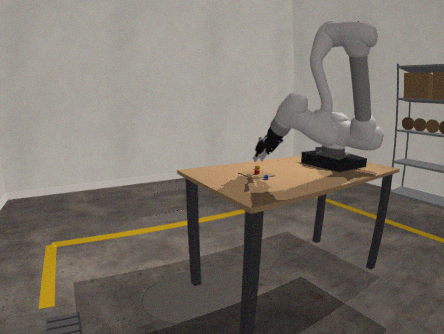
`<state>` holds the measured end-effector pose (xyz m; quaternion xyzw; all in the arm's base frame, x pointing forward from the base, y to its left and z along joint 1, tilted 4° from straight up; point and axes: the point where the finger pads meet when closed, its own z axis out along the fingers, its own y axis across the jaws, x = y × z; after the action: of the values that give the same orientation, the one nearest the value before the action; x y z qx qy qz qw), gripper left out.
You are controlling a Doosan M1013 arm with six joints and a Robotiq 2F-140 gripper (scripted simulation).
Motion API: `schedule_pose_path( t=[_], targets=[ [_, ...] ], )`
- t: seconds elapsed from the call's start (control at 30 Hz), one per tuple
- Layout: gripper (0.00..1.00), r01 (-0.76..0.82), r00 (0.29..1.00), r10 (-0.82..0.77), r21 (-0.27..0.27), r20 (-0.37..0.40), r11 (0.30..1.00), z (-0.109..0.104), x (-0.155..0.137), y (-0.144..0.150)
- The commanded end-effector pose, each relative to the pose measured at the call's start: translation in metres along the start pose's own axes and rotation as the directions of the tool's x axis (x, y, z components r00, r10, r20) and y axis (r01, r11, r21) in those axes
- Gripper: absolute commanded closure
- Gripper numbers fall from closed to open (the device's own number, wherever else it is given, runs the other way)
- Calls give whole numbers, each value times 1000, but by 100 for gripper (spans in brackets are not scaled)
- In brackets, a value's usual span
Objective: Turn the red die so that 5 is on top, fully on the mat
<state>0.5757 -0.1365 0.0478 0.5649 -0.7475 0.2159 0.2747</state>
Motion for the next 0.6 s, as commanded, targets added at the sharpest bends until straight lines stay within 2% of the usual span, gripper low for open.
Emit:
schedule_pose_path(
  t=[0.0,0.57],
  targets=[
    [79,0,1000,0,0,0,1000,3,-3,0],
    [79,0,1000,0,0,0,1000,23,-23,0]
  ],
)
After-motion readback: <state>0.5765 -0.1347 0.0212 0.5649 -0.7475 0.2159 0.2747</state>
